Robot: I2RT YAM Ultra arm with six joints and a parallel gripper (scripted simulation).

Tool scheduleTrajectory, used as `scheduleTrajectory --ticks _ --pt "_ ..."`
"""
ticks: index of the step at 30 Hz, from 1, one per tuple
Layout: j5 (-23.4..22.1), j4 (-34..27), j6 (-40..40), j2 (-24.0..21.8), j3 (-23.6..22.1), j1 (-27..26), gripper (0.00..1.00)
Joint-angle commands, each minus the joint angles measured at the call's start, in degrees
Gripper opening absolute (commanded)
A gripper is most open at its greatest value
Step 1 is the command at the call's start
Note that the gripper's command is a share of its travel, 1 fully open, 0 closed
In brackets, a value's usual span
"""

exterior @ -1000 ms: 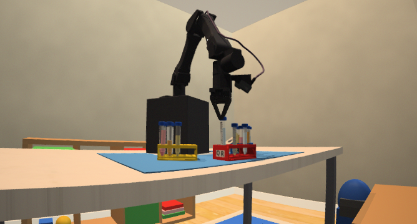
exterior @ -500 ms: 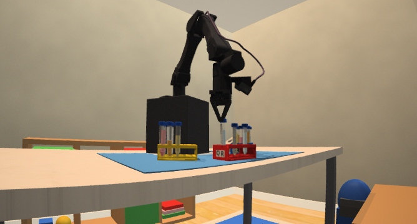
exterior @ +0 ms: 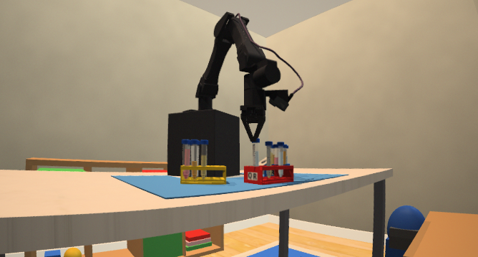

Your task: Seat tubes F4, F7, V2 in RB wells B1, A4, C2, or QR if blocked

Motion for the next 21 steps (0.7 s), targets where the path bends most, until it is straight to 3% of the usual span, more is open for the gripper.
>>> scheduleTrajectory --ticks 1,21 --pt "-0.42 1.15 -0.45 0.88 0.00 0.26 0.00" --pt "-0.11 1.40 -0.25 0.87 0.16 -0.05 0.00"
